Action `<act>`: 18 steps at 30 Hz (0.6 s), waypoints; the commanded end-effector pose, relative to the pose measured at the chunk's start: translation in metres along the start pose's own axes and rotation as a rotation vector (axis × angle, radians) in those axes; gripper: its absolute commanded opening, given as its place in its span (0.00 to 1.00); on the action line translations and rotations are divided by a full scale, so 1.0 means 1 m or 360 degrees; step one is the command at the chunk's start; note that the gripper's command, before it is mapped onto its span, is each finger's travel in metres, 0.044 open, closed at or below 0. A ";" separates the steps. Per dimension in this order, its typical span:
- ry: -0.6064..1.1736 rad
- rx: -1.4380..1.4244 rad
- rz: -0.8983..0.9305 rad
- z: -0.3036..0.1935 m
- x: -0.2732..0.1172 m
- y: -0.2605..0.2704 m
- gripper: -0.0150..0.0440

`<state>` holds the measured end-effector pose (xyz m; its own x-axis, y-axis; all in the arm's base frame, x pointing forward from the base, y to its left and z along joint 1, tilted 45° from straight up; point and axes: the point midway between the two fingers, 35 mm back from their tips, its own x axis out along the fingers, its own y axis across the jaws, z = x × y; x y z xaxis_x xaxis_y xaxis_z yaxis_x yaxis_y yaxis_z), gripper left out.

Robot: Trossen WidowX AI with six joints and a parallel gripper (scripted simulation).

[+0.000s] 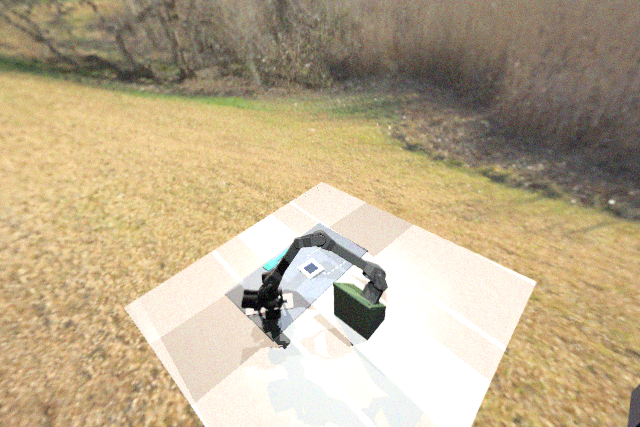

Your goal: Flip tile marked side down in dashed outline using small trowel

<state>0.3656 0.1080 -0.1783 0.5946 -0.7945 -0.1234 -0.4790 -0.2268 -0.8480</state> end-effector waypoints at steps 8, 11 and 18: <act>0.0004 -0.0011 -0.0006 -0.001 0.001 0.000 0.36; 0.0004 -0.0011 -0.0006 -0.001 0.001 0.000 0.33; 0.0004 -0.0011 -0.0005 -0.001 0.001 0.000 0.25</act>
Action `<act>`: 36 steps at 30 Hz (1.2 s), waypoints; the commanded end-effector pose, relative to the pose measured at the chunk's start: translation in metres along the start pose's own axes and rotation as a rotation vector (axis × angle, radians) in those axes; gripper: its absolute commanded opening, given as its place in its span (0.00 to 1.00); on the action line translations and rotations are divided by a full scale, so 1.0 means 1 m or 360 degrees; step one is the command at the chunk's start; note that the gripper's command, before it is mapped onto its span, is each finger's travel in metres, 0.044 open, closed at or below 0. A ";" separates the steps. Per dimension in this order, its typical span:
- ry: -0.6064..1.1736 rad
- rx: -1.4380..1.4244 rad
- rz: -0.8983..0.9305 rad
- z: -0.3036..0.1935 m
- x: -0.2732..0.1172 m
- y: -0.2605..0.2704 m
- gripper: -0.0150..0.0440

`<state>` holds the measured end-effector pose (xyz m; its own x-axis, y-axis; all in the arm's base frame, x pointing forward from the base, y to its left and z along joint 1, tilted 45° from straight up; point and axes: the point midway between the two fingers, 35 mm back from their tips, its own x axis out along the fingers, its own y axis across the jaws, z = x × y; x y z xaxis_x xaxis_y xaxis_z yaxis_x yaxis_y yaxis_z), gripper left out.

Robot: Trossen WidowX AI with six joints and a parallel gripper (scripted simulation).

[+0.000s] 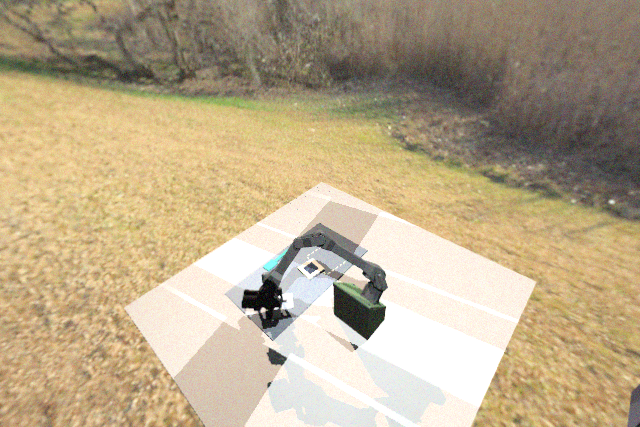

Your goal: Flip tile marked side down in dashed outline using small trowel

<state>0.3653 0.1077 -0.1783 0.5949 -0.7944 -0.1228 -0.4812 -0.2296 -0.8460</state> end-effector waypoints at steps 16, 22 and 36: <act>-0.0009 0.0000 0.0008 0.003 -0.021 -0.024 0.25; -0.0008 0.0001 0.0008 0.002 -0.031 -0.035 0.25; 0.0003 -0.0020 0.0072 -0.002 -0.033 -0.041 0.25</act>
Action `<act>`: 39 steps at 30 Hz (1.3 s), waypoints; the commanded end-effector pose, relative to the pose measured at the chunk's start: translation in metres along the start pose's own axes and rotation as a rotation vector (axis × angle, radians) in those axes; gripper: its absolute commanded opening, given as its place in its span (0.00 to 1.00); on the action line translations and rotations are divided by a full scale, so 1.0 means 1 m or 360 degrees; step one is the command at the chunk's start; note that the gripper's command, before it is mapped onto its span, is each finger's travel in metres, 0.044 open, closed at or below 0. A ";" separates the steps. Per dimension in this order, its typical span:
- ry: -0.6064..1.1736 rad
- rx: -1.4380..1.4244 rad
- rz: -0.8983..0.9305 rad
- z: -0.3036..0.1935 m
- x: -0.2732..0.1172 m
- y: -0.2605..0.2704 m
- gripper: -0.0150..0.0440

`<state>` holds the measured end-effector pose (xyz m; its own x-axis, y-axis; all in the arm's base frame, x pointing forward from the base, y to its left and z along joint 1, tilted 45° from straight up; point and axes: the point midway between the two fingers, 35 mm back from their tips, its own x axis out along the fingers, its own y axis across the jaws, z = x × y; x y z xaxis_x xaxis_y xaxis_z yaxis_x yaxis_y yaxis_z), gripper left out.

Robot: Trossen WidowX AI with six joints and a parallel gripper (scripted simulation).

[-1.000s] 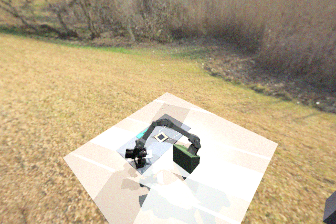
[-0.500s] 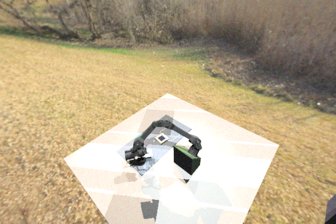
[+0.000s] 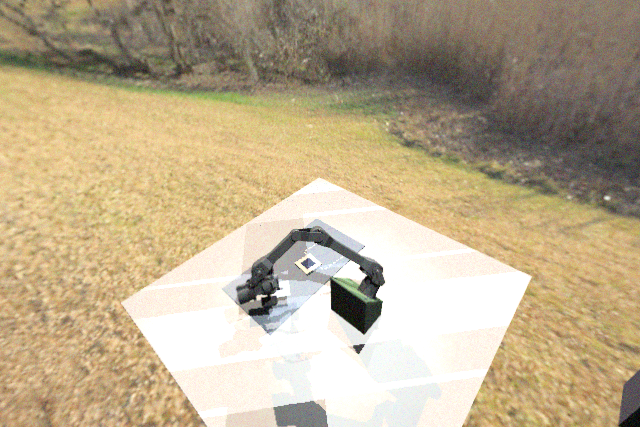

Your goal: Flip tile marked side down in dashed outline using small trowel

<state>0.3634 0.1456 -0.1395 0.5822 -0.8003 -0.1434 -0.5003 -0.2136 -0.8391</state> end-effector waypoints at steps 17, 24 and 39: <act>-0.0062 -0.0102 0.0249 -0.007 0.025 0.012 0.25; -0.0122 -0.0141 0.0315 -0.009 0.033 0.014 0.25; -0.0296 -0.0220 0.0389 -0.012 0.048 0.010 0.25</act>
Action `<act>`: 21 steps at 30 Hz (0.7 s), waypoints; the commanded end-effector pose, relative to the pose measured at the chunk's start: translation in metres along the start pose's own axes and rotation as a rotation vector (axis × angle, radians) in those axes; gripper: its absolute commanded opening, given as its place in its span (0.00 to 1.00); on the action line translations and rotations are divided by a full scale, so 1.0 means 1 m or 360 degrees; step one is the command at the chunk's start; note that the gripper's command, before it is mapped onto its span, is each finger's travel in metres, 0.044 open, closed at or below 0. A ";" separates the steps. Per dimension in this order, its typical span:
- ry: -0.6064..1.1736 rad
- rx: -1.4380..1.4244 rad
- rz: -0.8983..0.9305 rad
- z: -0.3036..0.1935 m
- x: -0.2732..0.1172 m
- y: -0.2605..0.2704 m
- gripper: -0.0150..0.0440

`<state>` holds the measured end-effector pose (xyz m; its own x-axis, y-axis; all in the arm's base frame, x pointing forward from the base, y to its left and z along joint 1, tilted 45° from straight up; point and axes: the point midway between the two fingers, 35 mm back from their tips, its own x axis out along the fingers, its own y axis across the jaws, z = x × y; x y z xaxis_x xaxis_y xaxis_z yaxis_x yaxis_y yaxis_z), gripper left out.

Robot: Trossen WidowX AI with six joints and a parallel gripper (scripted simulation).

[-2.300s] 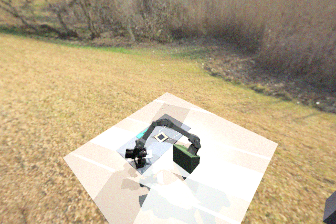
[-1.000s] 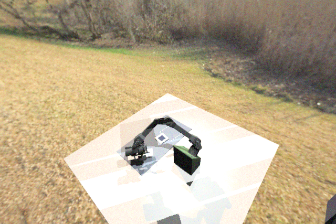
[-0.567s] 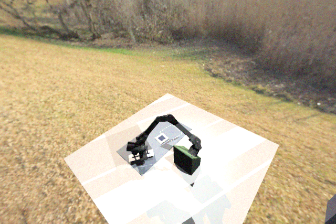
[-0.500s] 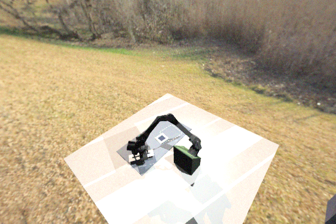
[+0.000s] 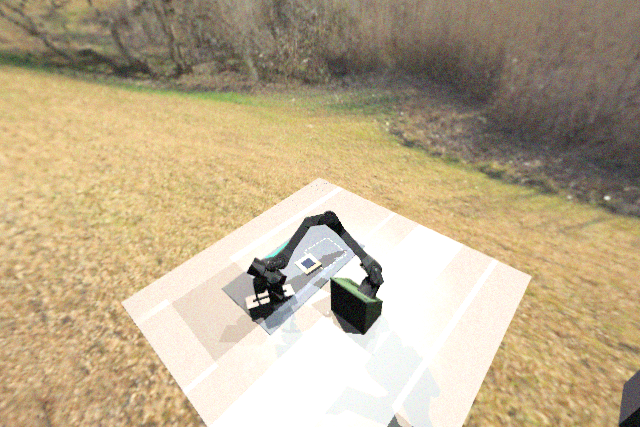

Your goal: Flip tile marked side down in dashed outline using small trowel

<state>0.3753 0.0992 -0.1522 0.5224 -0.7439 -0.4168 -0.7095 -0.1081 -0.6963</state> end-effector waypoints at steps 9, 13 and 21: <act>-0.0161 -0.0075 -0.0009 -0.008 0.006 -0.013 0.25; -0.0210 -0.0104 -0.0029 -0.012 0.007 -0.018 0.25; -0.0302 -0.0164 -0.0093 -0.021 0.009 -0.030 0.25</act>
<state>0.3879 0.0824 -0.1308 0.6115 -0.6252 -0.4850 -0.7260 -0.1997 -0.6581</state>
